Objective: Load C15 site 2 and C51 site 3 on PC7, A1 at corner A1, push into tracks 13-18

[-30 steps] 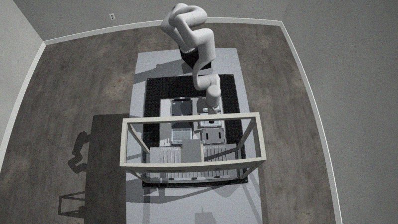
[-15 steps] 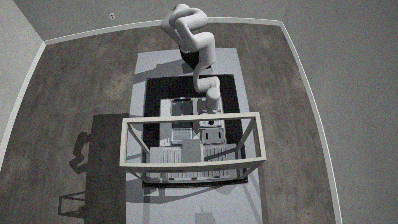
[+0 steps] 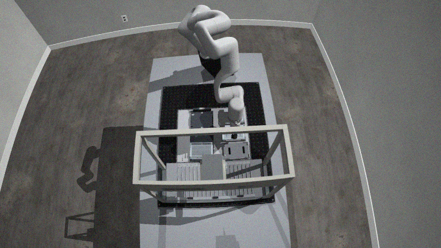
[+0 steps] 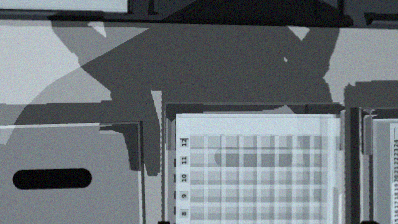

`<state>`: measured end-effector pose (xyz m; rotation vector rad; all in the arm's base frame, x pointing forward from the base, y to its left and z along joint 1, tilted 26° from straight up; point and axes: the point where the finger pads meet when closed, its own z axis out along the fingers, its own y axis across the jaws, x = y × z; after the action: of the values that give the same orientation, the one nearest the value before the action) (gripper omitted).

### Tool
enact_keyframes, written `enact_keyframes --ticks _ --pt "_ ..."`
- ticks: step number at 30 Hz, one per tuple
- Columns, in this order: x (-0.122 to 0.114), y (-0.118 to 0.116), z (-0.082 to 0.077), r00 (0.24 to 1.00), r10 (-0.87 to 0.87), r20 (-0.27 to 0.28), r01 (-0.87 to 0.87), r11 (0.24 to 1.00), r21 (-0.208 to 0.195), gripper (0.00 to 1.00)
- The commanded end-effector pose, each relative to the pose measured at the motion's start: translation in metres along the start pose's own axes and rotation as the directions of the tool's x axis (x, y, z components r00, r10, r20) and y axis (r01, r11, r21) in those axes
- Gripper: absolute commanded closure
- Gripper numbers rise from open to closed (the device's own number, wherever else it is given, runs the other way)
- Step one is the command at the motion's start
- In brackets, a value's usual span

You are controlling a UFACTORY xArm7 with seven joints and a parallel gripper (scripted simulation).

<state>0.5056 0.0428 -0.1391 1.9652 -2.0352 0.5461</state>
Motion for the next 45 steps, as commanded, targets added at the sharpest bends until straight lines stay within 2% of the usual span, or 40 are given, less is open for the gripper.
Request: enact_keyframes --ticks 1,33,45 --pt "-0.001 -0.002 -0.002 1.000 0.000 0.002 0.000 1.000 0.004 0.00" --pt "-0.001 -0.002 0.018 1.000 0.000 0.002 0.000 1.000 0.004 0.00" --pt "-0.001 -0.002 0.018 1.000 0.000 0.002 0.000 1.000 0.004 0.00"
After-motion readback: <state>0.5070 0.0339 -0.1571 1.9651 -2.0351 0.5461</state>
